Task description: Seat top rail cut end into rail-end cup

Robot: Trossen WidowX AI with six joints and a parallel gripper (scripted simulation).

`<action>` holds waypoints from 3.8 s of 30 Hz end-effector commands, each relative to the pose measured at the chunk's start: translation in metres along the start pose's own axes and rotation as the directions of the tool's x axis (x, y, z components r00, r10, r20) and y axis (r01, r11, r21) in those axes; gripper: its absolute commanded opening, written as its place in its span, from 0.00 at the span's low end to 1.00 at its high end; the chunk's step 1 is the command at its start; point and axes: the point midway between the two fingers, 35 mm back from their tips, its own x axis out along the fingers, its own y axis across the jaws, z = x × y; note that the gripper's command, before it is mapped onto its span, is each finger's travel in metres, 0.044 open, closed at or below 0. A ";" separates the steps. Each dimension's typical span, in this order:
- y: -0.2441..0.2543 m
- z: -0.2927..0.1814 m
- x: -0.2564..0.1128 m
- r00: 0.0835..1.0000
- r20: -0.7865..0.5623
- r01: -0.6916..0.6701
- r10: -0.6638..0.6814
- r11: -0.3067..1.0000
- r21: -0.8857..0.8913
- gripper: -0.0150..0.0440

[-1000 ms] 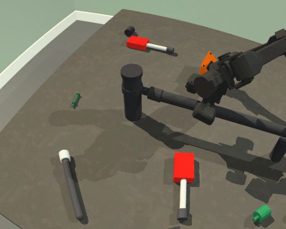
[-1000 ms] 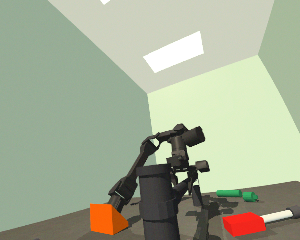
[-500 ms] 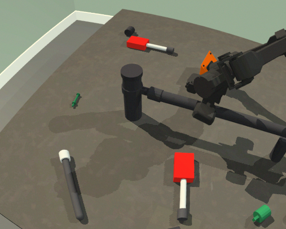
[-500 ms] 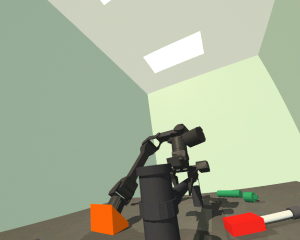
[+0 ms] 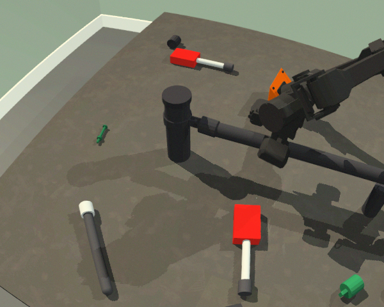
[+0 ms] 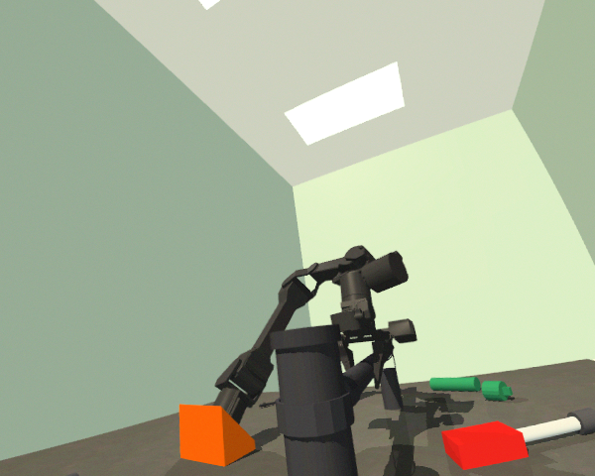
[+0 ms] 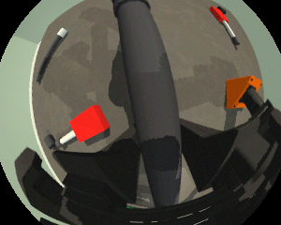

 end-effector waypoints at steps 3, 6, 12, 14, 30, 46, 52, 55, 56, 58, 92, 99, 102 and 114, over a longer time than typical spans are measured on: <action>0.000 0.008 -0.001 1.000 0.007 -0.005 0.005 1.000 0.000 0.25; 0.000 0.010 -0.001 1.000 0.007 -0.005 0.005 1.000 0.000 0.25; 0.000 0.015 -0.001 1.000 0.008 -0.005 0.005 1.000 0.000 0.25; 0.000 0.016 -0.001 1.000 0.008 -0.005 0.005 1.000 0.000 0.25; 0.000 0.028 0.000 1.000 0.008 -0.005 0.005 1.000 0.000 0.25; 0.000 0.030 0.005 1.000 -0.005 0.002 -0.002 1.000 -0.001 0.25; 0.000 0.030 0.005 1.000 -0.005 0.002 -0.002 1.000 -0.001 0.30; 0.000 0.030 0.005 1.000 -0.005 0.002 -0.002 1.000 -0.001 0.43; 0.000 0.030 0.005 1.000 -0.005 0.002 -0.002 1.000 -0.001 0.48; 0.000 0.030 0.005 1.000 -0.005 0.002 -0.002 1.000 -0.001 0.57; 0.000 0.007 -0.079 1.000 -0.020 0.009 -0.007 0.996 0.089 1.00; 0.000 0.007 -0.079 1.000 -0.020 0.009 -0.007 0.996 0.089 1.00; 0.000 0.007 -0.079 1.000 -0.020 0.009 -0.007 0.996 0.089 1.00; 0.000 0.007 -0.079 1.000 -0.020 0.009 -0.007 0.996 0.089 1.00</action>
